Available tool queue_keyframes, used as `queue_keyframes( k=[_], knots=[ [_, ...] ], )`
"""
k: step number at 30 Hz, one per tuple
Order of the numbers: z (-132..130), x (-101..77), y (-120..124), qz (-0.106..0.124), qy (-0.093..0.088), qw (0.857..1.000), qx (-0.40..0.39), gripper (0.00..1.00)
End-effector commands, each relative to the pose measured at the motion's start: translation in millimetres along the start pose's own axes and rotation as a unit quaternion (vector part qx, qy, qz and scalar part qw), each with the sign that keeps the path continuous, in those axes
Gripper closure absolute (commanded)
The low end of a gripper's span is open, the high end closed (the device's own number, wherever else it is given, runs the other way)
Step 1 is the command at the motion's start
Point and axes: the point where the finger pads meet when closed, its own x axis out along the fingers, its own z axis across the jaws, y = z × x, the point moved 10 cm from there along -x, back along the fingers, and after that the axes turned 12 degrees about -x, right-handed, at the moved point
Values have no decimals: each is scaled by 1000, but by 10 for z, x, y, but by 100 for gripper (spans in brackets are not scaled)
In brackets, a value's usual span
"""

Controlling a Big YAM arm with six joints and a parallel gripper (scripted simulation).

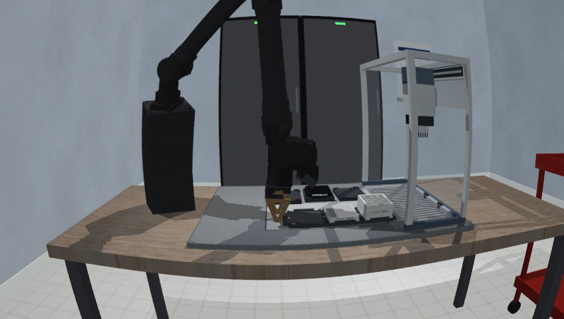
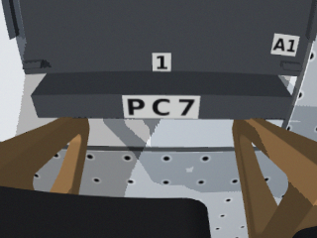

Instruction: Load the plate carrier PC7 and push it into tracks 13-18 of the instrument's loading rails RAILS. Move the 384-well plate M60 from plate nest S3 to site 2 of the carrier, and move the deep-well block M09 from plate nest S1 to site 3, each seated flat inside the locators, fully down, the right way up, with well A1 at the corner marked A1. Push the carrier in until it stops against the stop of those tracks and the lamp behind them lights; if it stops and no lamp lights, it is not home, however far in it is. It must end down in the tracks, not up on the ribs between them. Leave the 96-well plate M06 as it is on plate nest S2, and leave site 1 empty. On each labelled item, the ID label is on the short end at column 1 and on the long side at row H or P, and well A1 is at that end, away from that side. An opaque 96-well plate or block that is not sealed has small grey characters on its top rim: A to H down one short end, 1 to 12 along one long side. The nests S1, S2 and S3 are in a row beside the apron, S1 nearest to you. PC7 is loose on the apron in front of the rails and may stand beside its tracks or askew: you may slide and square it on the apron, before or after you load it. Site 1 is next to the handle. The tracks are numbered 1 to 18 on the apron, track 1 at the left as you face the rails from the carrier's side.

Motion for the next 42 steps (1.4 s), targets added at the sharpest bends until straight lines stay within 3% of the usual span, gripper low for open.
queue_keyframes(
  k=[1,42],
  knots=[
    [-42,-16,-306,-29,12,999,-7,20],
    [-73,-12,-444,-29,12,999,-7,20]
  ],
)
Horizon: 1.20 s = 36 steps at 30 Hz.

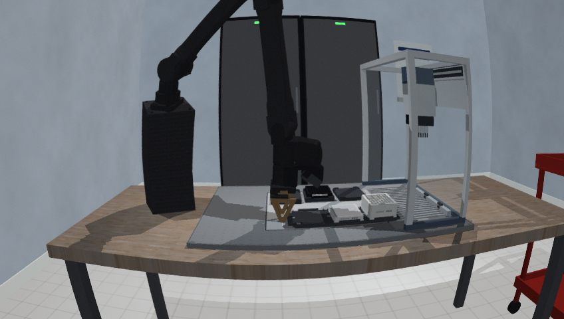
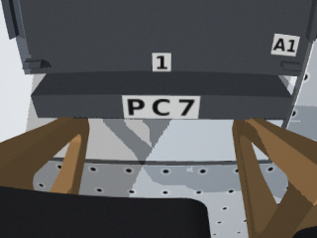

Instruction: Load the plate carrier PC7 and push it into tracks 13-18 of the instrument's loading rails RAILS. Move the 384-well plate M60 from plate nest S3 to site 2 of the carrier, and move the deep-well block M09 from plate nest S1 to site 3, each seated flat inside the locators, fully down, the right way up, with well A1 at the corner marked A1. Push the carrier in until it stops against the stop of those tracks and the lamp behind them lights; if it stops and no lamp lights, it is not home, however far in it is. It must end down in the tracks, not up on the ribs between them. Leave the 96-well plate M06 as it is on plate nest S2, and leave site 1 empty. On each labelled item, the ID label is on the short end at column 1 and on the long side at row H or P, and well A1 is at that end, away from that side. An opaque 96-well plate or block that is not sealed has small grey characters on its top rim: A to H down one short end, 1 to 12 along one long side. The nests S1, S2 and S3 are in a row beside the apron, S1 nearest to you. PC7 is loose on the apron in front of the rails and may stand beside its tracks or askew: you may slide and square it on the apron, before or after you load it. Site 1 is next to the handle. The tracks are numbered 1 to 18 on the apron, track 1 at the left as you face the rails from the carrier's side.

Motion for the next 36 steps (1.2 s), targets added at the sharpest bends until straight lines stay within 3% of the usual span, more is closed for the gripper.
queue_keyframes(
  k=[1,36],
  knots=[
    [-49,-9,-324,-32,13,999,-6,20],
    [-78,-25,-536,-30,13,999,-3,20]
  ],
)
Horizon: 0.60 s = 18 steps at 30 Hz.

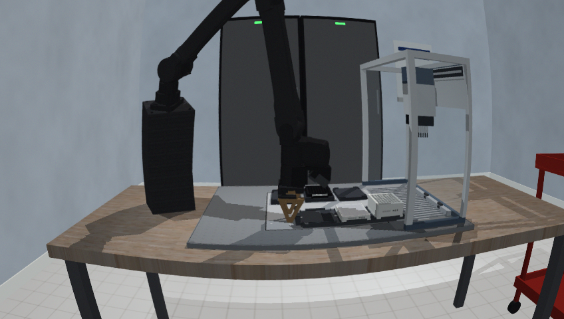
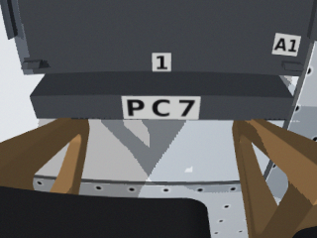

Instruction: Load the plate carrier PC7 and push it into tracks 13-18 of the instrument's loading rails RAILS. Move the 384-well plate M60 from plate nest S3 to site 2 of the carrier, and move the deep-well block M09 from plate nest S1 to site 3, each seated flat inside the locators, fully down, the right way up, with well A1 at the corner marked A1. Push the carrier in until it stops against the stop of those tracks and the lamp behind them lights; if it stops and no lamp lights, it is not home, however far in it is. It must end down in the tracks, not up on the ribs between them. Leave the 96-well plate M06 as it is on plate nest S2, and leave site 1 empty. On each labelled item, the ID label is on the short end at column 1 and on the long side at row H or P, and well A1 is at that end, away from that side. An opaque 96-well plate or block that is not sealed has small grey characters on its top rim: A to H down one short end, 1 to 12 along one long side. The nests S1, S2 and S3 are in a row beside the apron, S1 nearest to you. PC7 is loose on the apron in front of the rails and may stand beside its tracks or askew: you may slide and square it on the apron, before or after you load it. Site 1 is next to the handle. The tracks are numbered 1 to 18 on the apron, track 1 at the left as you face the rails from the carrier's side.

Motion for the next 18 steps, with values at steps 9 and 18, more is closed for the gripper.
queue_keyframes(
  k=[9,18],
  knots=[
    [-56,-41,-429,-31,13,999,-5,20],
    [-80,-74,-510,-32,14,999,-3,20]
  ],
)
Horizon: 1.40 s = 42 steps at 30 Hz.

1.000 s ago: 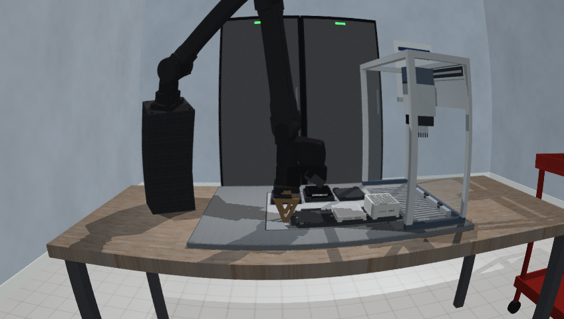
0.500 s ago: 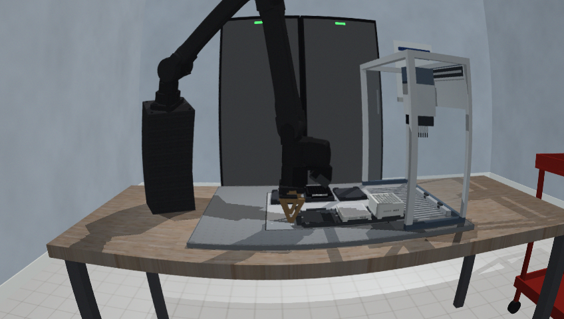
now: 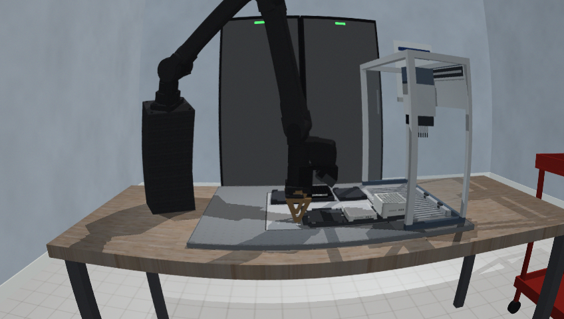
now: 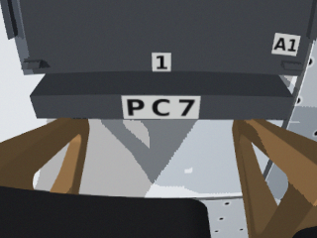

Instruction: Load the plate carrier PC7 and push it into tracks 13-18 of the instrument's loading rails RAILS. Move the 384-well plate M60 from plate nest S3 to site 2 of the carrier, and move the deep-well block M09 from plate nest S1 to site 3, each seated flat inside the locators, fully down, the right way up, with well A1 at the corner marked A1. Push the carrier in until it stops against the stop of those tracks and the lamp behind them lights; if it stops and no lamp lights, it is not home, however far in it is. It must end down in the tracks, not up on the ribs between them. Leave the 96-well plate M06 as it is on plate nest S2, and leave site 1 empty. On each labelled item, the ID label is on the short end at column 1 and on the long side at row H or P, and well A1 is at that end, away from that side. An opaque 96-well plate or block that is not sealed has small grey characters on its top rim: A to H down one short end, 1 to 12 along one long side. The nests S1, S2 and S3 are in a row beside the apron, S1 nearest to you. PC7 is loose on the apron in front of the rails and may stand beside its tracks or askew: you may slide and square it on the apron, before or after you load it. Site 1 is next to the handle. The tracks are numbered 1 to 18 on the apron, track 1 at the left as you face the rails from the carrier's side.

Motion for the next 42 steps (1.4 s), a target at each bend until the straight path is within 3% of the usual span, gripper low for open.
queue_keyframes(
  k=[1,11,13,27,28,30,42],
  knots=[
    [-39,-60,-339,-31,14,999,-2,20],
    [-85,-115,-456,-39,19,999,0,20],
    [-62,-87,-442,-30,13,999,-2,20],
    [-77,-81,-563,-31,14,999,-2,20],
    [-103,-112,-603,-38,18,999,-3,20],
    [-82,-88,-590,-29,13,999,-3,20],
    [-111,-109,-722,-32,14,999,-3,20]
  ],
)
